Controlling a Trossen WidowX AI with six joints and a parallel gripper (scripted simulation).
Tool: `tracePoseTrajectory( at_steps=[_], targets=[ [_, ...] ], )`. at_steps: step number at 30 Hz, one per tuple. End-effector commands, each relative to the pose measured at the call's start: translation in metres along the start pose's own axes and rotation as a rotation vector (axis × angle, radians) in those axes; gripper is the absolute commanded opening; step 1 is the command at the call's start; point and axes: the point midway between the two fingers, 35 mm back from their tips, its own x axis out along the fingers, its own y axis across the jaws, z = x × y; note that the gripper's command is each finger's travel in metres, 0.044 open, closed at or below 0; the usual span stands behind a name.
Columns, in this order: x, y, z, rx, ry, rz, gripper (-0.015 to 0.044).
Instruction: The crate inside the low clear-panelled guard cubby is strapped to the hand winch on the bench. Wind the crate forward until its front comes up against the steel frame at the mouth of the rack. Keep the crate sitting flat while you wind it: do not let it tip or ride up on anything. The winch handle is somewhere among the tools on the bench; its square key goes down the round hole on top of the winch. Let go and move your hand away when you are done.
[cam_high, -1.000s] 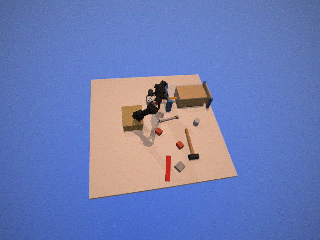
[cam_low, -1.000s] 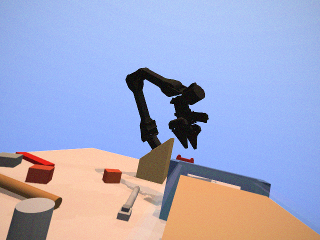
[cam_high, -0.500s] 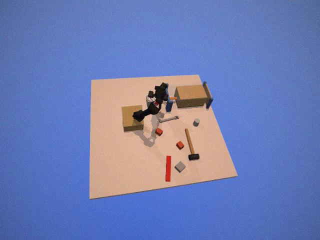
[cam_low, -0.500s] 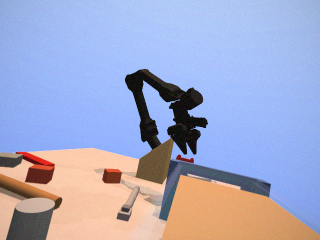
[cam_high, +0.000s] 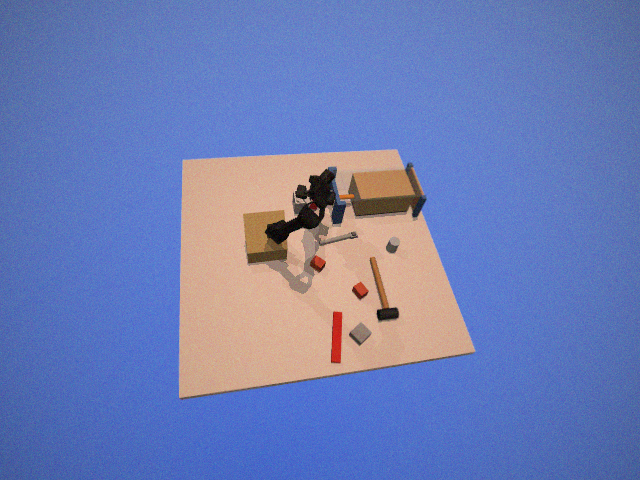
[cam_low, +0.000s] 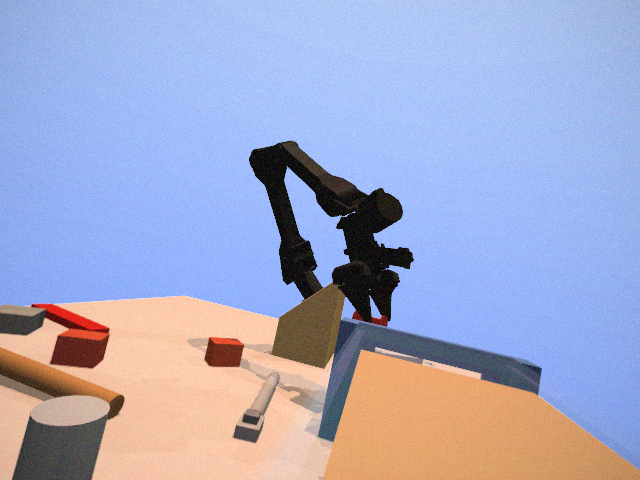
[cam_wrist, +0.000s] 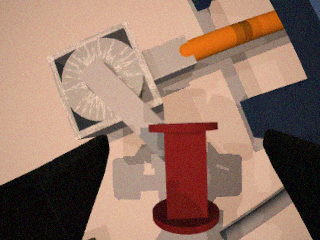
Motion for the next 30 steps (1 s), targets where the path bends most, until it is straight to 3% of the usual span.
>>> tracePoseTrajectory(
  at_steps=[1, 14, 30],
  targets=[
    [0.008, 0.002, -0.005, -0.01, 0.012, 0.0, 0.044],
    [0.021, 0.003, -0.013, -0.01, 0.013, -0.002, 0.044],
    [0.018, 0.001, -0.011, -0.001, 0.005, -0.001, 0.002]
  ],
)
